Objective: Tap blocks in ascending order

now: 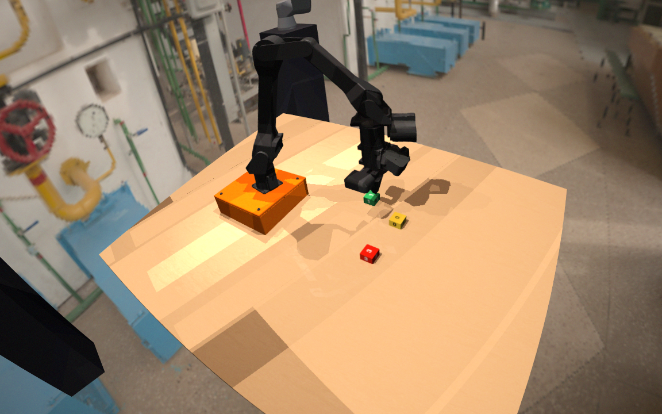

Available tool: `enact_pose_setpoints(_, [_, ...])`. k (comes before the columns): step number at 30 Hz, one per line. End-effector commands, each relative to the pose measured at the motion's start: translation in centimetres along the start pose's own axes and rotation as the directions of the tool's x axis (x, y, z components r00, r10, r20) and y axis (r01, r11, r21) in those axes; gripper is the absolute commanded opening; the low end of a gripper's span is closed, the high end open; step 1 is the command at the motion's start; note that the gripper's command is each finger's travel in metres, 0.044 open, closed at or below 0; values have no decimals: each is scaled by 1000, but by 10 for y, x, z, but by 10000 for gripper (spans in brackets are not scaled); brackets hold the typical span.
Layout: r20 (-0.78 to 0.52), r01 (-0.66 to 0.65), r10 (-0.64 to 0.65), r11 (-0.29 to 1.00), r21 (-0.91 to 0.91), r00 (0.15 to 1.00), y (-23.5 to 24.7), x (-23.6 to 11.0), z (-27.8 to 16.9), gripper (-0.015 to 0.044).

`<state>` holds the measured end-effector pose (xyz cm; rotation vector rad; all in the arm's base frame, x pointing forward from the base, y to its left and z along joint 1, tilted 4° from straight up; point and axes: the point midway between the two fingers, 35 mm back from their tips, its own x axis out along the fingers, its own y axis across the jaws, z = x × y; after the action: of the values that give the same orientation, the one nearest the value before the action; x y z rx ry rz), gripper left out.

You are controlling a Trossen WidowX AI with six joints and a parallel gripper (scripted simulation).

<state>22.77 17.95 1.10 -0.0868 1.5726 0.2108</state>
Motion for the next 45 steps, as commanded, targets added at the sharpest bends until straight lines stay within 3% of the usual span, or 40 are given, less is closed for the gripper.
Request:
enact_pose_setpoints(1, [-7, 2, -2, 1000, 4, 1000, 0, 7, -2, 20])
enact_pose_setpoints(10, [-7, 2, -2, 1000, 4, 1000, -1, 13, -2, 20])
enact_pose_setpoints(13, [-6, 2, -2, 1000, 3, 1000, 0, -14, -1, 20])
enact_pose_setpoints(19, [-7, 2, -2, 1000, 4, 1000, 0, -27, 0, 20])
enact_pose_setpoints(24, [-7, 3, -3, 1000, 4, 1000, 0, -96, 0, 20])
enact_pose_setpoints(30, [-6, 3, -3, 1000, 4, 1000, -2, -98, 1, 20])
enact_pose_setpoints(42, [0, 19, -19, 1000, 4, 1000, -164, -101, 77, 20])
enact_pose_setpoints(45, [0, 19, -19, 1000, 4, 1000, -175, -101, 78, 20])
